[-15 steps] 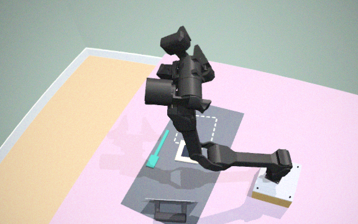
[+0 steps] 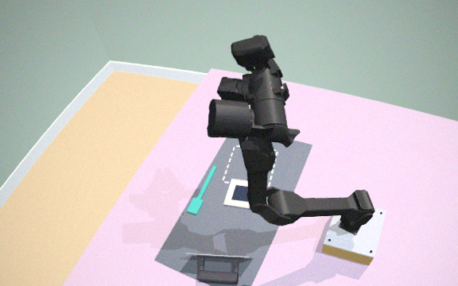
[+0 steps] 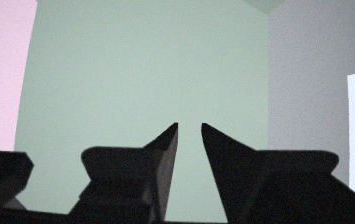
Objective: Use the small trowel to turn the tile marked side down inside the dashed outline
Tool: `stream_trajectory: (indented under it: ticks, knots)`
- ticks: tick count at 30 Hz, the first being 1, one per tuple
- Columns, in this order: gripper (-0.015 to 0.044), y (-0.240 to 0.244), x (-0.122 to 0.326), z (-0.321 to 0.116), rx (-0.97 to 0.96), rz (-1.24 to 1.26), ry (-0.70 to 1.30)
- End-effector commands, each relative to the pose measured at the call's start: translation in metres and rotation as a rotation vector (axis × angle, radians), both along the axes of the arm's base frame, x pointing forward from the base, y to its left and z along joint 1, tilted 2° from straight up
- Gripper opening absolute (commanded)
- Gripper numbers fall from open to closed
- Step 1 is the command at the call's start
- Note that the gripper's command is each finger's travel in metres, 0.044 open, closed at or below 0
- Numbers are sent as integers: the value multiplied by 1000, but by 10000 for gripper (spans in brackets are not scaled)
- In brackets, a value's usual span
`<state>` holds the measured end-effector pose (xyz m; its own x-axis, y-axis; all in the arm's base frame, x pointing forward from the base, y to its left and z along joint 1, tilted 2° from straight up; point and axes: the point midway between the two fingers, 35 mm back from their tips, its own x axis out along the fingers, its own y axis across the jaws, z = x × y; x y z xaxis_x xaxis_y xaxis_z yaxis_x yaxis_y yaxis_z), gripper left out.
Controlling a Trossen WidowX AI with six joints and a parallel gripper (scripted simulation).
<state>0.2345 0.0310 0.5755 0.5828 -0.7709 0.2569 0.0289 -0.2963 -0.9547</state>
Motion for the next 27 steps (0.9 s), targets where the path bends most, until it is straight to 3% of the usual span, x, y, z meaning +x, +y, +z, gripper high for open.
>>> stream_trajectory:
  ticks: [1, 16, 27]
  knots:
    - [100, -9, -28, 13, 13, 40, -63]
    - [100, -41, -94, 29, 136, 264, -213]
    - [100, -86, -113, 25, 302, 414, -316]
